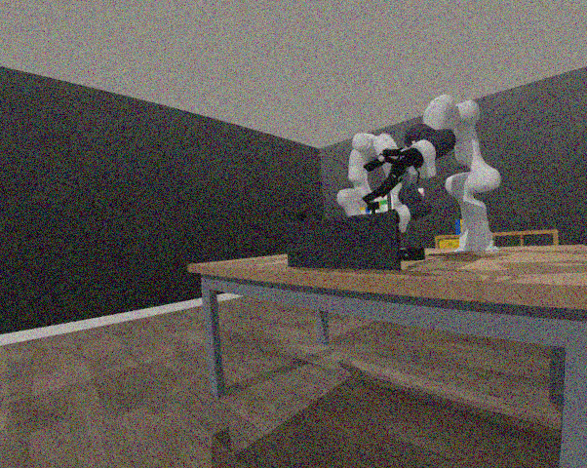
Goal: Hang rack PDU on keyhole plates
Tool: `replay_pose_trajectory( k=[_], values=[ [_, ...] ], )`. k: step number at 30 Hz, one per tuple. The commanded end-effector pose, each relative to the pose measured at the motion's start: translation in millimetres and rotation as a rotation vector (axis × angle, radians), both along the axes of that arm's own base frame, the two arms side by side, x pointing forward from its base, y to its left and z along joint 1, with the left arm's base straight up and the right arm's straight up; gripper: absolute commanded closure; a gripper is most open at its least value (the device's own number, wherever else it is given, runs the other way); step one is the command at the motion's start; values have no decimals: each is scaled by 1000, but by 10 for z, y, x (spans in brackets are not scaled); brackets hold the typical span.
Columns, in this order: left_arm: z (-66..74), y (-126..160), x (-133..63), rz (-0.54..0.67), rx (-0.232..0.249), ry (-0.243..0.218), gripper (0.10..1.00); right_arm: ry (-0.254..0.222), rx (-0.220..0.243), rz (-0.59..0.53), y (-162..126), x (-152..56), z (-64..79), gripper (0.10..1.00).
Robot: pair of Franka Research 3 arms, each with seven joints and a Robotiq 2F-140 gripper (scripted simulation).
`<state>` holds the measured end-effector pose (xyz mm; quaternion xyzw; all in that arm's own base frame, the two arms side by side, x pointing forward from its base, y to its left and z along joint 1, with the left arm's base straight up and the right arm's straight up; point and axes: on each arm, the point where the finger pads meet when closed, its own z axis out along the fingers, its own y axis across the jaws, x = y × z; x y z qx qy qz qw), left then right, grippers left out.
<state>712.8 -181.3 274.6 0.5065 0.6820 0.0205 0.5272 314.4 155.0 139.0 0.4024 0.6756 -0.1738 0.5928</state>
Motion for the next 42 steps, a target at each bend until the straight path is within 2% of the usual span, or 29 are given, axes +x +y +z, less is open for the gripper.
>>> replay_pose_trajectory(
  k=[1,5,7,9,17,19,20,23,29,34,36,42],
  values=[
    [1,0,0,0,0,0,98,0,0,0,0,0,0,98],
    [38,-70,-4,-32,20,-18,98,0,0,-1,-1,1,1,98],
    [147,-285,-28,-132,81,-74,98,-1,2,-4,-6,4,1,98],
    [290,-603,-98,-274,168,-154,98,-2,5,-11,-16,10,2,98],
    [506,-1212,-356,-568,341,-321,98,-16,40,-95,-144,83,16,98],
    [506,-1212,-356,-568,341,-321,98,-16,40,-95,-144,83,16,98],
    [550,-1378,-459,-658,393,-372,98,-19,48,-113,-173,99,19,98],
    [579,-1506,-551,-748,445,-425,98,-32,76,-180,-278,153,30,98],
    [579,-1506,-551,-748,445,-425,98,-72,145,-357,-559,283,63,98],
    [579,-1506,-551,-748,445,-425,98,-96,181,-451,-712,343,81,98],
    [579,-1506,-551,-748,445,-425,98,-96,181,-451,-712,343,81,98],
    [579,-1506,-551,-748,445,-425,98,-136,233,-593,-948,426,112,98]
  ],
)
